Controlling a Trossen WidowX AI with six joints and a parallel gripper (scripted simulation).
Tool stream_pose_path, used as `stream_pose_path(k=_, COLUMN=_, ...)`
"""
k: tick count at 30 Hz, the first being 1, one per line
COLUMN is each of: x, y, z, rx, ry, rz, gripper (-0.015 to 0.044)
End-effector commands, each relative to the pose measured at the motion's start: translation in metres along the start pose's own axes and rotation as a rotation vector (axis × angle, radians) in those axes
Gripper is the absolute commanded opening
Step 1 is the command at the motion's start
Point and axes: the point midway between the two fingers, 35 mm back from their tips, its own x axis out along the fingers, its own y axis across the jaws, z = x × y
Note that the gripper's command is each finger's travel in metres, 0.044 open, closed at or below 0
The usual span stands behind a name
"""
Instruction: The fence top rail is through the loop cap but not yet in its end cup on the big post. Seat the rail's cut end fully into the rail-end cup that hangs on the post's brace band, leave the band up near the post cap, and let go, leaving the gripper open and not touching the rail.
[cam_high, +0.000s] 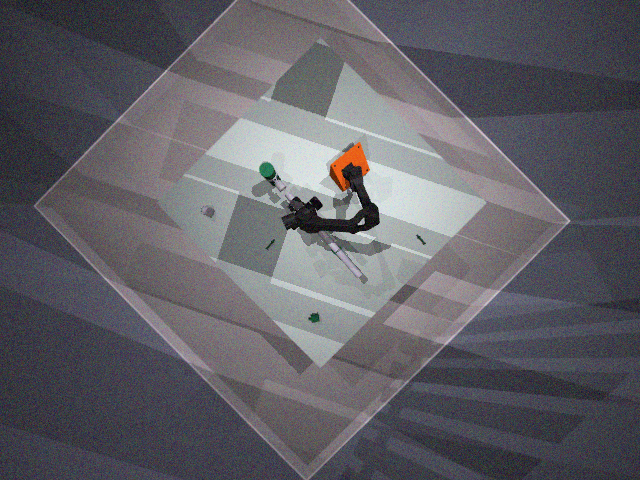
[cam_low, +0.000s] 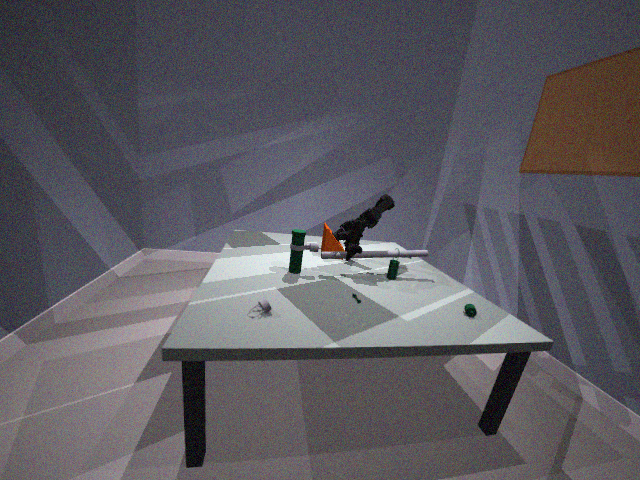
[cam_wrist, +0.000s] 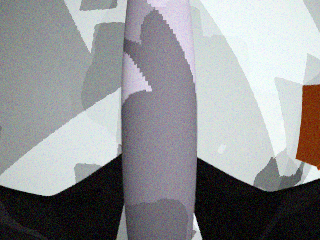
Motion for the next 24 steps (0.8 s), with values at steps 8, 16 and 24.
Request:
stream_pose_path(k=8, x=-0.0246, y=-0.0004, z=0.0103, rx=0.005, ry=-0.092, rz=0.012, gripper=0.0000)
stream_pose_path(k=16, x=-0.0195, y=-0.0017, z=0.0062, rx=0.008, ry=-0.068, rz=0.005, gripper=0.0000)
stream_pose_path(k=24, x=-0.0215, y=-0.0010, z=0.0077, rx=0.008, ry=-0.068, rz=0.005, gripper=0.0000)
